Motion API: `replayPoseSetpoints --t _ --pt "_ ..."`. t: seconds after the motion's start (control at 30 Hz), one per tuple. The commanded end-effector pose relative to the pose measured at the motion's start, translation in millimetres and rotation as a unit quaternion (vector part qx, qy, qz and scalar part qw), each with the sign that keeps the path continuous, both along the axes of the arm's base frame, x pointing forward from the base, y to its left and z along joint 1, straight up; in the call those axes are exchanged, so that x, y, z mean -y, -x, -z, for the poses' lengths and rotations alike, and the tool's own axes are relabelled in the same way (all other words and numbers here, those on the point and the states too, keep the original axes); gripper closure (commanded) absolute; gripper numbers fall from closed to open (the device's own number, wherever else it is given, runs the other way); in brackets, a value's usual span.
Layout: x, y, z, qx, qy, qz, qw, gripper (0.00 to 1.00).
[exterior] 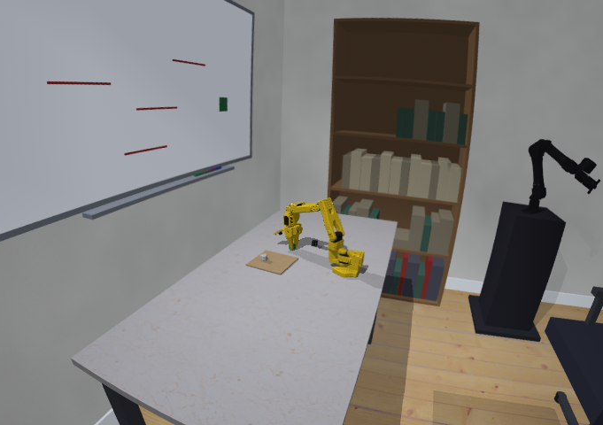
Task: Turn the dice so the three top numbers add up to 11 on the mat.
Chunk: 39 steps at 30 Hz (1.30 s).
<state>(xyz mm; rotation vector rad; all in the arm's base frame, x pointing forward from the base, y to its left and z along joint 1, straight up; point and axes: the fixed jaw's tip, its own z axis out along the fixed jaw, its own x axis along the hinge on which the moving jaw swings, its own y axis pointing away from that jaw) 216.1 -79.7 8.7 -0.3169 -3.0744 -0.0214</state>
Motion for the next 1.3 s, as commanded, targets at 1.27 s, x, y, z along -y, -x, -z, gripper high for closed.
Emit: replayPoseSetpoints --t 1.27 --pt "1 -15.4 -56.3 0.042 0.016 -0.005 0.999 1.00"
